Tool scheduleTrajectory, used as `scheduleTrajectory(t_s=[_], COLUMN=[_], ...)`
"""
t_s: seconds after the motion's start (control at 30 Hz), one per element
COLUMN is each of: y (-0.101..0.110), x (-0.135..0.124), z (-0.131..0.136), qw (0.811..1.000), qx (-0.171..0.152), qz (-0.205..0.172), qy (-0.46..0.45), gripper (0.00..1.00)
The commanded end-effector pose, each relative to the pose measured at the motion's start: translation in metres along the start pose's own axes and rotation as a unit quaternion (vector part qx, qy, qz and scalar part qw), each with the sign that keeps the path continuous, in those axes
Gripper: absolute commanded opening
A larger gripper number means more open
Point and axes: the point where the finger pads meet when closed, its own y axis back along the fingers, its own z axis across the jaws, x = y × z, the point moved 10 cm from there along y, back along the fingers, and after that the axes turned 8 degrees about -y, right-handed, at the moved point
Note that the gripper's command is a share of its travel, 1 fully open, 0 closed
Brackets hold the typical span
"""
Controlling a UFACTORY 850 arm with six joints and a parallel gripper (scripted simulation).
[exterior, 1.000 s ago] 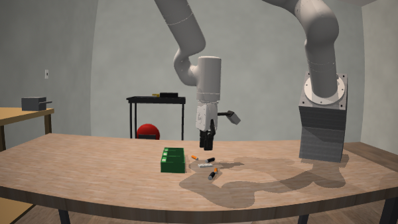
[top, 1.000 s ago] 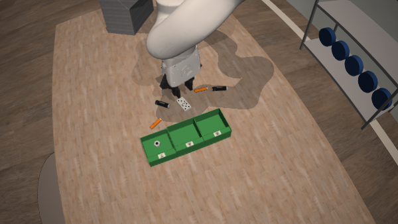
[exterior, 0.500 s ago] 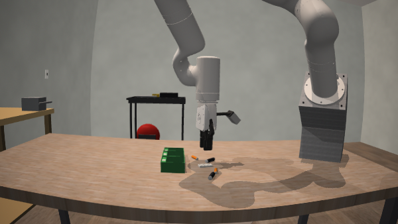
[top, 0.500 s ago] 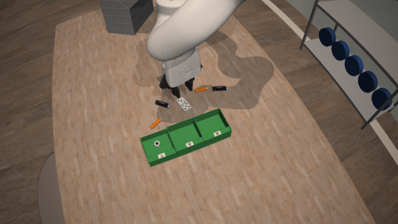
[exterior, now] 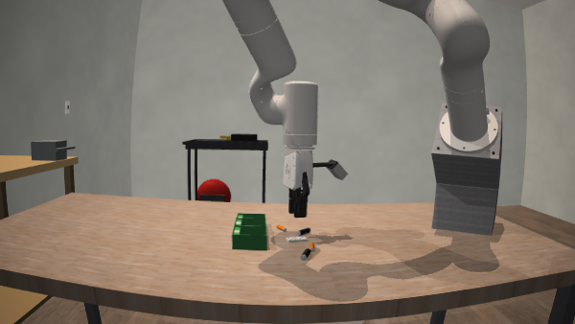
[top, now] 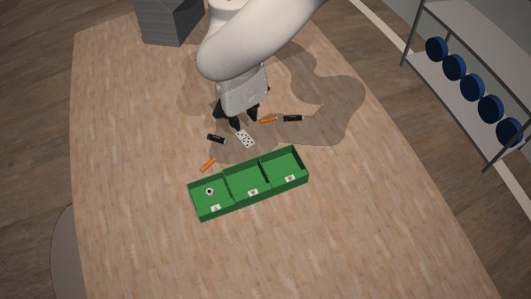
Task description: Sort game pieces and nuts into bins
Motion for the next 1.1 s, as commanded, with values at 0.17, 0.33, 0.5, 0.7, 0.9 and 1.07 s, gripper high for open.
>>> scheduleTrajectory(t_s=[0.17,0.33,0.5,0.7,0.9,1.07], y=[-0.016,-0.032,-0.048,-0.055,-0.059,-0.064], x=[0.0,0.0,-0.001,-0.001,-0.001,-0.001], z=[0.0,0.0,0.0,0.0,0.0,0.0], qw=[1.0,1.0,1.0,1.0,1.0,1.0], qx=[0.0,0.0,0.0,0.0,0.0,0.0], qz=[0.0,0.0,0.0,0.0,0.0,0.0], qy=[0.0,0.0,0.0,0.0,0.0,0.0], gripper=[0.41,0.41,0.41,0.41,0.41,0.41])
